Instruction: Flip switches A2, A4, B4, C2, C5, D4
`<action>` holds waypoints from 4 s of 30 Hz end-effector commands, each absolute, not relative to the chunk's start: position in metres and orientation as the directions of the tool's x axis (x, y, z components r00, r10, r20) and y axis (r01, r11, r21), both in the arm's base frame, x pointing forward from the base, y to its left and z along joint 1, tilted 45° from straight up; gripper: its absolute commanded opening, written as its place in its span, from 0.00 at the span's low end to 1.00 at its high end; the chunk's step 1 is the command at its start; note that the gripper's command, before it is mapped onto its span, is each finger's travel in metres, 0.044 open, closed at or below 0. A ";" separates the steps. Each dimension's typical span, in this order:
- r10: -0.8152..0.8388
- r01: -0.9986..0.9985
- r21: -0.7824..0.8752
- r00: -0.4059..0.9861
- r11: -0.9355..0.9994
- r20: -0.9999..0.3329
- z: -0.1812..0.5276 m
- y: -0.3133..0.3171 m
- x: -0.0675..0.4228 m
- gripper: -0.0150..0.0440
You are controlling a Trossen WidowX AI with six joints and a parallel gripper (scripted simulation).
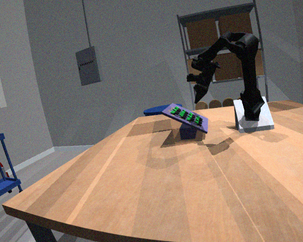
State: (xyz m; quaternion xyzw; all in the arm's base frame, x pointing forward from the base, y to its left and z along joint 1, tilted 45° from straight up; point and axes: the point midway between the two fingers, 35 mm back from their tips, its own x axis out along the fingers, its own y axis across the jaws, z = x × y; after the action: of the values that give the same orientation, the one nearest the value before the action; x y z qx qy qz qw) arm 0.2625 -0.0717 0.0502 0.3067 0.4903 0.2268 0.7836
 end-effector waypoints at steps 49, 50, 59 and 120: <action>0.663 -0.069 0.698 0.395 0.712 -0.637 0.008 -0.038 0.289 0.25; 0.663 -0.069 0.698 0.395 0.712 -0.637 0.008 -0.038 0.289 0.25; 0.663 -0.069 0.698 0.395 0.712 -0.637 0.007 -0.037 0.290 0.25; 0.651 -0.067 0.700 0.440 0.711 -0.619 0.013 -0.016 0.226 0.25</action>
State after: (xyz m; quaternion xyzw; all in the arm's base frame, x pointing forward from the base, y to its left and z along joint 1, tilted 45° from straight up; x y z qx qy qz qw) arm 0.2258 -0.0209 0.0158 0.3012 0.4780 0.2248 0.7939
